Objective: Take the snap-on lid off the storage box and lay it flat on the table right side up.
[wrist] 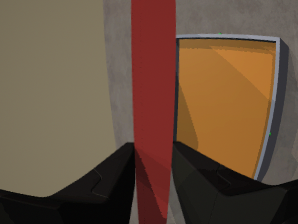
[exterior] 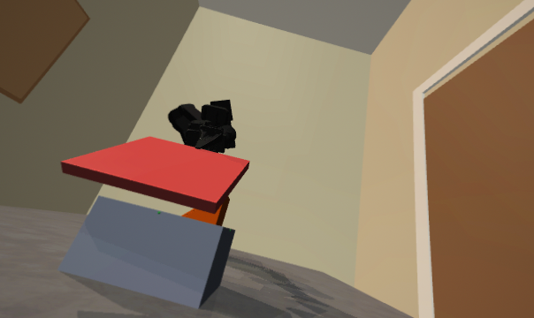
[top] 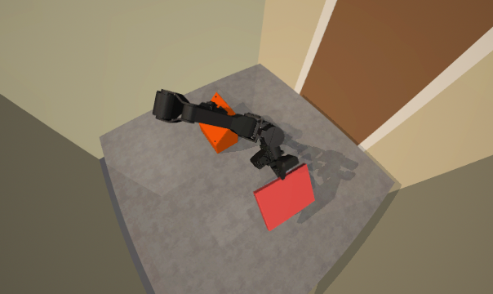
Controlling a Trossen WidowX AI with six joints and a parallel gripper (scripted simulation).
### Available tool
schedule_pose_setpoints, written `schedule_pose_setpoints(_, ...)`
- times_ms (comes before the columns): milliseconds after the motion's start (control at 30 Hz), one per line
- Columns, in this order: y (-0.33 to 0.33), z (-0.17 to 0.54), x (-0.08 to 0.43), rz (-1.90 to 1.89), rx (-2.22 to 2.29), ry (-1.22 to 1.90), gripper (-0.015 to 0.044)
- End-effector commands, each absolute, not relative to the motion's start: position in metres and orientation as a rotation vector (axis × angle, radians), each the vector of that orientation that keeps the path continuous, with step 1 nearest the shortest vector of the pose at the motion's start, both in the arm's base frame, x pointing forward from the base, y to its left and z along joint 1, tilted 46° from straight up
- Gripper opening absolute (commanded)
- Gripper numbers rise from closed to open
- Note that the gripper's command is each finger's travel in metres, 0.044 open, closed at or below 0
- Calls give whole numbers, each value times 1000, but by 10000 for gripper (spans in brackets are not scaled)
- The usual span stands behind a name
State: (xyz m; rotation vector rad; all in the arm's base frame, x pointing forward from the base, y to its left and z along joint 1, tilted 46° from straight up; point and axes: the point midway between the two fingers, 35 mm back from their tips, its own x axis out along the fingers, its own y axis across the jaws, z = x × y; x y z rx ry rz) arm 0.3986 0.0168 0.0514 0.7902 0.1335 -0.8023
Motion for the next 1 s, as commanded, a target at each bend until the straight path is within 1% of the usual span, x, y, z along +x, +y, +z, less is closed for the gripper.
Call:
schedule_pose_setpoints(0,14,59,396,-788,793,138,0)
schedule_pose_setpoints(967,-24,99,380,-789,791,138,0)
